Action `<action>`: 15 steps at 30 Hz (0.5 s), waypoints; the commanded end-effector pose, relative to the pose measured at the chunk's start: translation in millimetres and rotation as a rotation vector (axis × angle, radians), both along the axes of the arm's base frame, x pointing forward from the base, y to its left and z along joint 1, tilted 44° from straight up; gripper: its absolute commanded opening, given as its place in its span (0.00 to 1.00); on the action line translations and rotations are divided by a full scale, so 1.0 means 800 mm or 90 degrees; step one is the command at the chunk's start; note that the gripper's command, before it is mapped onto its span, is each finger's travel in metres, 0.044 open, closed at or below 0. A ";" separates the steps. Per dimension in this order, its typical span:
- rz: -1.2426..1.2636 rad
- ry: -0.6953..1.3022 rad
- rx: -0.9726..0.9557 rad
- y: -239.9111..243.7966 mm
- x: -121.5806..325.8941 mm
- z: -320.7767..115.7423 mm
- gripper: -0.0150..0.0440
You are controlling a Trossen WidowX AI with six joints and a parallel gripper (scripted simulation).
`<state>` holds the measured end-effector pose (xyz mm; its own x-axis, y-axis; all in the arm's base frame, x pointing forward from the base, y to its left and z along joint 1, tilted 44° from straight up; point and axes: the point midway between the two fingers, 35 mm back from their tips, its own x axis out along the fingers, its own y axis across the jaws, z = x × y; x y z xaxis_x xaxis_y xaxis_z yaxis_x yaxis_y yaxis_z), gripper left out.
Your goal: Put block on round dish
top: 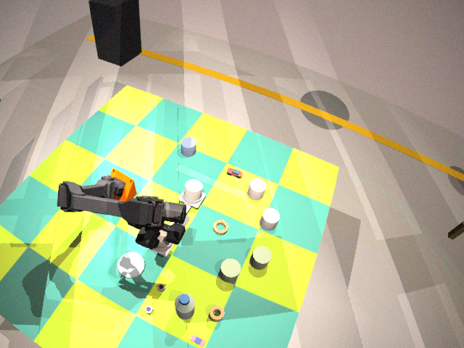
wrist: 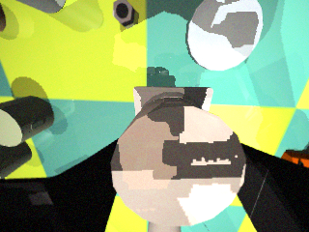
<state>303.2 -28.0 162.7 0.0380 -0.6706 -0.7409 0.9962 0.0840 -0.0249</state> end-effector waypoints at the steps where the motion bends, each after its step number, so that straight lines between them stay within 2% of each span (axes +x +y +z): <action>1: 0.007 -0.011 0.001 0.008 0.003 0.010 0.25; 15: 0.017 -0.015 0.004 0.023 0.000 0.026 0.25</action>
<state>301.7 -15.1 178.0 0.0574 -0.6713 -0.7390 0.9945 0.1031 -0.0164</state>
